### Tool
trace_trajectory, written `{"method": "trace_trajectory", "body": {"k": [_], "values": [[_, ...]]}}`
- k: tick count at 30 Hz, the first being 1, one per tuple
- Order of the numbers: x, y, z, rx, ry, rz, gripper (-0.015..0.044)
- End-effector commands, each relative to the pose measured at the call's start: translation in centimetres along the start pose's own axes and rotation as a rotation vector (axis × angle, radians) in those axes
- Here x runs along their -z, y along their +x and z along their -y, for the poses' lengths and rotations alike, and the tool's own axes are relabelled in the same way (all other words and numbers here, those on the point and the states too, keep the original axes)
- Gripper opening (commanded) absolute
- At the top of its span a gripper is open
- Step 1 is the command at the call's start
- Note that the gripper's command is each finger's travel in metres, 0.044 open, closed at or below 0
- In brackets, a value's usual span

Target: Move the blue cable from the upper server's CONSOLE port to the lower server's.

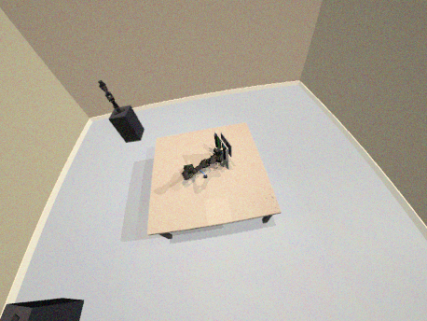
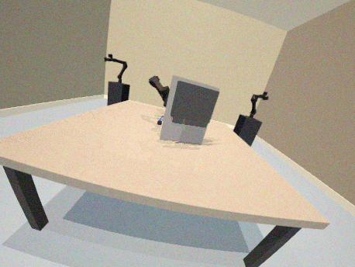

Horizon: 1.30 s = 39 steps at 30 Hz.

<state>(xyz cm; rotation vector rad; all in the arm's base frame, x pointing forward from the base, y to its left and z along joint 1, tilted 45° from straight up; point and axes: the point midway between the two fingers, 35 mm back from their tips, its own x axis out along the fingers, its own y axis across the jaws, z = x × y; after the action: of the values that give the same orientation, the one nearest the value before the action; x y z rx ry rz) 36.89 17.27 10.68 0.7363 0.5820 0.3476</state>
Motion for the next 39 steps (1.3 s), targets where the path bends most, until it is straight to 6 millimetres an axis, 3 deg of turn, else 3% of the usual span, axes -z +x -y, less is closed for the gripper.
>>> {"method": "trace_trajectory", "body": {"k": [1, 39], "values": [[-0.08, 0.16, -0.23, -0.011, -0.007, -0.001, 0.0], [-0.34, 0.93, -0.26, -0.013, -0.007, -0.001, 0.0]]}}
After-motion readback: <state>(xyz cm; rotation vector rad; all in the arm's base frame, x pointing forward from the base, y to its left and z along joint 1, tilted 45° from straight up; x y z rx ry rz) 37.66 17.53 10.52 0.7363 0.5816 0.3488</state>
